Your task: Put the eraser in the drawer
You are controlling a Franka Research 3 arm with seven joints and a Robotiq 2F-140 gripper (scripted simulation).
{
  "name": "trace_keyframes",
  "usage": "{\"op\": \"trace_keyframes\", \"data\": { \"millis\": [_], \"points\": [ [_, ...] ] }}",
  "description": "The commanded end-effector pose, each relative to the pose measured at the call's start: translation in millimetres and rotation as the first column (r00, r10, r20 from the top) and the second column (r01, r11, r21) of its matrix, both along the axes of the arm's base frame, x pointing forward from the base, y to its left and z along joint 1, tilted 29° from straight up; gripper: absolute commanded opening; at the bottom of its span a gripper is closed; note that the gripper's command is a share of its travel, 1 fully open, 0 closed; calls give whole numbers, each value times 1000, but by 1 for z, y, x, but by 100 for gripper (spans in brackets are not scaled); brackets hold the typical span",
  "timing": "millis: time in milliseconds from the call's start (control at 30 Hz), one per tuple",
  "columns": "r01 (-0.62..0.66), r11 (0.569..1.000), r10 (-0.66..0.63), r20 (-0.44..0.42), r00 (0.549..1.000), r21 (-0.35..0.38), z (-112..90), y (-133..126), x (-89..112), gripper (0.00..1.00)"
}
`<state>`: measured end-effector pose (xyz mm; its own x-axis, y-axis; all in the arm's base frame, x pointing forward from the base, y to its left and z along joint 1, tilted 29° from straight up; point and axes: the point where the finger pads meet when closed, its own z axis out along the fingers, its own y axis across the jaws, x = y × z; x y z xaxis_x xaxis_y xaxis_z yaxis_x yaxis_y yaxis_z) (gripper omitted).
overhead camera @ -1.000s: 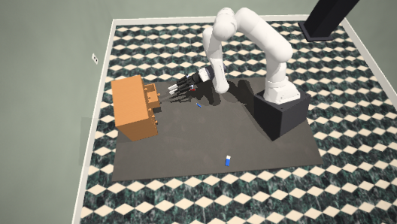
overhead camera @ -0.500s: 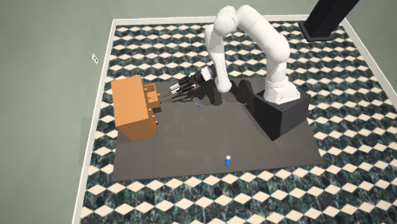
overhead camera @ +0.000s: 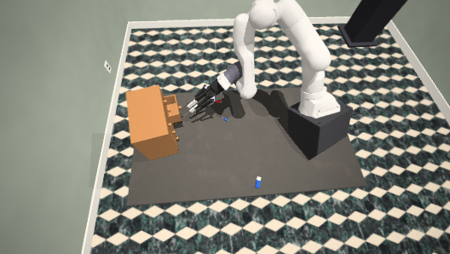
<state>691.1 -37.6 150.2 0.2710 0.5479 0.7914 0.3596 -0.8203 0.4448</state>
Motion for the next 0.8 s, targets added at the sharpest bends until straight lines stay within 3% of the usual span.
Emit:
{"op": "trace_keyframes", "data": {
  "millis": [0, 400, 767],
  "points": [
    [16, 1000, -16, -171, 985, 1, -28, 10, 2, 28],
    [36, 999, -45, -292, 955, -37, -31, 19, -2, 28],
    [83, 991, -120, -424, 898, -106, -27, 21, -16, 28]
  ]
}}
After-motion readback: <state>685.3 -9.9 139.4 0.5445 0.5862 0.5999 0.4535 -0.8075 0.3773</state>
